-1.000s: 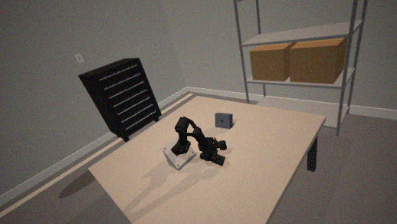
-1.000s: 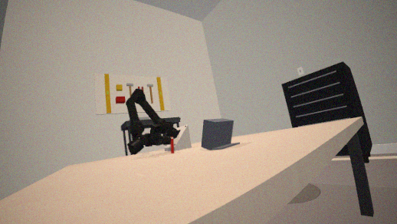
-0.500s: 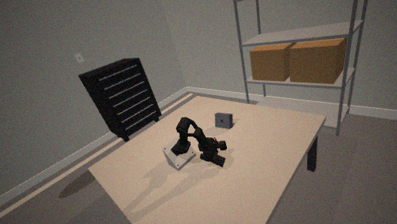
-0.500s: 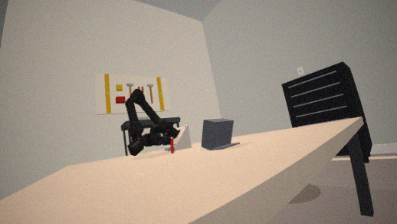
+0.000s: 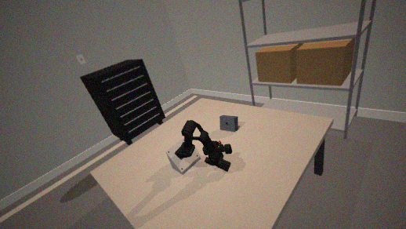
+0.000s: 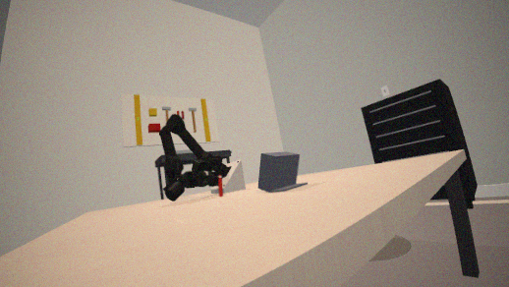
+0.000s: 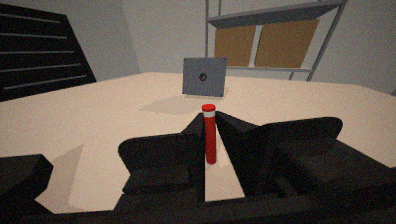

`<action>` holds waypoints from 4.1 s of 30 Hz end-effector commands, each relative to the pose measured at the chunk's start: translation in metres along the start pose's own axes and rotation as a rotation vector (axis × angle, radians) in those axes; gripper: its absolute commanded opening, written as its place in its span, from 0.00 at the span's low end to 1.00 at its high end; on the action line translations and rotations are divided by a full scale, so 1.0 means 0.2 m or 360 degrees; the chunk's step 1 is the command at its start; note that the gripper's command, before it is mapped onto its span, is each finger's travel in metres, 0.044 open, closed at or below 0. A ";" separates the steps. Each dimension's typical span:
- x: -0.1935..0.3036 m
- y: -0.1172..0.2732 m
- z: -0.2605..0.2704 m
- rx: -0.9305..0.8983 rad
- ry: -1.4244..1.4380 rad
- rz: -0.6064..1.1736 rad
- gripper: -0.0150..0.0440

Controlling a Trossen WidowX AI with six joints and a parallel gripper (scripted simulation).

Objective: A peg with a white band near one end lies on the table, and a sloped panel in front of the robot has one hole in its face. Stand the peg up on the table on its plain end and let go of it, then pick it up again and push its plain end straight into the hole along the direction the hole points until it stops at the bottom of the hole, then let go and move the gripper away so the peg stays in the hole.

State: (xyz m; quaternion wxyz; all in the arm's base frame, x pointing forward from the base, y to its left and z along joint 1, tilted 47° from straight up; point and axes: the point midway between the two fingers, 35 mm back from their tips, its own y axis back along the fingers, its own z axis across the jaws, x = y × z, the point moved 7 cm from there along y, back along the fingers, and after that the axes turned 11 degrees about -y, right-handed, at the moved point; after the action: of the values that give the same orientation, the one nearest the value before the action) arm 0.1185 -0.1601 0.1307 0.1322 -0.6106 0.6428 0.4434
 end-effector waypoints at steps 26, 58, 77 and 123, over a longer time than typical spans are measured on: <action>0.00 0.00 0.00 -0.0003 0.0002 -0.0006 0.47; -0.33 -0.03 -0.04 -0.0096 0.0030 0.0055 1.00; -0.77 0.04 0.07 -0.0071 -0.0179 0.0135 1.00; -0.71 -0.35 0.06 0.0133 -0.0435 0.2178 1.00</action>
State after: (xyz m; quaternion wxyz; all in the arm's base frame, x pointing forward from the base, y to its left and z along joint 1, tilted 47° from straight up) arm 0.2024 -0.0494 0.1970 -0.0600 -0.0155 0.8587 0.5087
